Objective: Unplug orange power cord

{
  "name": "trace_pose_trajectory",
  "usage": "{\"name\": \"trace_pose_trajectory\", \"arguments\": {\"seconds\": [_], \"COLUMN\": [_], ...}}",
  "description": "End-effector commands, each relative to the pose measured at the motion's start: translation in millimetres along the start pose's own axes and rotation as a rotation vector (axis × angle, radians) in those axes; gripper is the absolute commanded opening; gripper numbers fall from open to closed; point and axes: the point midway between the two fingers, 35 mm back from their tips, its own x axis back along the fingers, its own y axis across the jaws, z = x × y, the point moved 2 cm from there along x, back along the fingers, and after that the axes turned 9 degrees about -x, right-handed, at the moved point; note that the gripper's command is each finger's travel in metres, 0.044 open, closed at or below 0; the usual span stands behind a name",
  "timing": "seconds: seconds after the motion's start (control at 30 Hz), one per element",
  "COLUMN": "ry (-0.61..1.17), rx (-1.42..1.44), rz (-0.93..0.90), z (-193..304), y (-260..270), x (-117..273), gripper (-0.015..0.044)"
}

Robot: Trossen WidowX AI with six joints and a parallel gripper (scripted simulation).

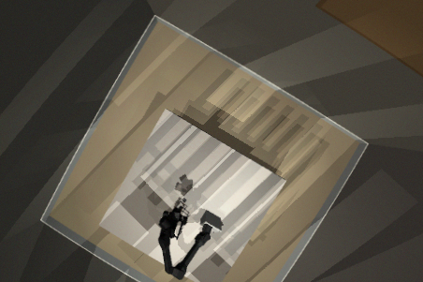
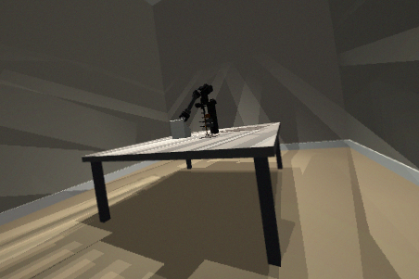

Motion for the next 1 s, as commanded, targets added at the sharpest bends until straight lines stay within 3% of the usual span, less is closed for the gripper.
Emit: {"name": "trace_pose_trajectory", "arguments": {"seconds": [0.0, 0.97], "ry": [0.179, 0.189], "rx": [-0.353, -0.372], "rz": [0.101, 0.107], "z": [-1, 22], "y": [-27, -22], "x": [-5, 0], "gripper": [0.0160, 0.0160]}}
